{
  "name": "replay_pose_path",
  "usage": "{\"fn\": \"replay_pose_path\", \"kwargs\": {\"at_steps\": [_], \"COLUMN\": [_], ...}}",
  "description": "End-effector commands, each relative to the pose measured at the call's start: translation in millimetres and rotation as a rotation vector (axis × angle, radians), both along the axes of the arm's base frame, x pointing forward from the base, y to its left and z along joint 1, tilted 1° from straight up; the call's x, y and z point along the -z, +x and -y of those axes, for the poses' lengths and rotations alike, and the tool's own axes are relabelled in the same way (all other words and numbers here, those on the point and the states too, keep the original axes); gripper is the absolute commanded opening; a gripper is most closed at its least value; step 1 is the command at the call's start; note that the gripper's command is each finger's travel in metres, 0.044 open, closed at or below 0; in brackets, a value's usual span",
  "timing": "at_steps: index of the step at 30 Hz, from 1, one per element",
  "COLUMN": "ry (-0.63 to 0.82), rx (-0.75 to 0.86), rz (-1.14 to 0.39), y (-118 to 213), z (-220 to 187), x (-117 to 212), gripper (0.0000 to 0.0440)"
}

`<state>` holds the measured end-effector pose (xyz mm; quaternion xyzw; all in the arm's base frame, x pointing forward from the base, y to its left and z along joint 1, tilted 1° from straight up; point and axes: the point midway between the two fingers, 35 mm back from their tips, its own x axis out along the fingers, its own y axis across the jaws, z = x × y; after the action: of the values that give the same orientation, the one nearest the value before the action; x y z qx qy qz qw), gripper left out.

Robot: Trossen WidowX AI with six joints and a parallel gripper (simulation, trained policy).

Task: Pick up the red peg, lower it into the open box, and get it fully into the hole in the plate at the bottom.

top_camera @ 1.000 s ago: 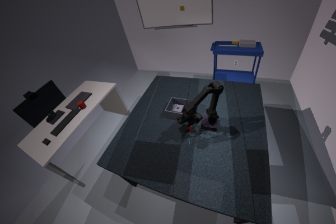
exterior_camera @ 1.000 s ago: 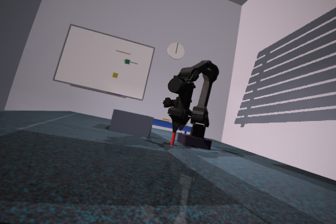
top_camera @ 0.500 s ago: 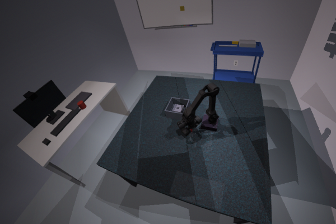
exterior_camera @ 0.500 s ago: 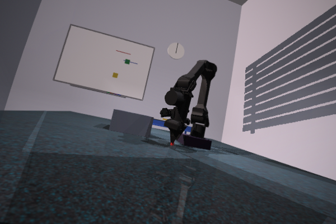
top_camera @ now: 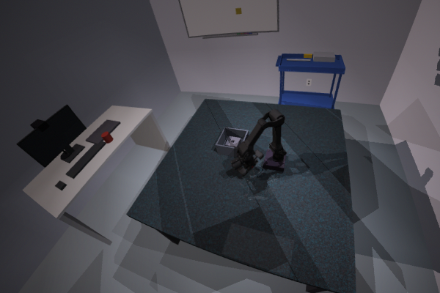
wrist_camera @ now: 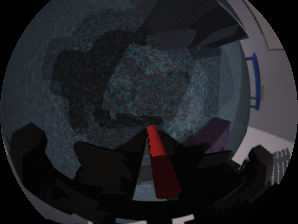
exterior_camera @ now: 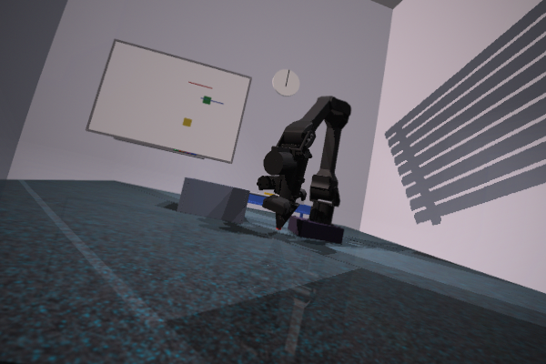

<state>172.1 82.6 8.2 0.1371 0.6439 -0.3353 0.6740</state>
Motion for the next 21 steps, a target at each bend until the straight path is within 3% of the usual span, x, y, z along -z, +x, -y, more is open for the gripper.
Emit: {"fn": "replay_pose_path", "kwargs": {"at_steps": [1, 15, 21], "ry": [-0.028, -0.088, -0.113], "rx": [-0.011, 0.042, 0.116], "rz": [0.033, 0.155, 0.203], "y": [10, 44, 58], "z": [6, 30, 49], "x": [-18, -91, -106], "gripper": [0.0, 0.0, 0.0]}}
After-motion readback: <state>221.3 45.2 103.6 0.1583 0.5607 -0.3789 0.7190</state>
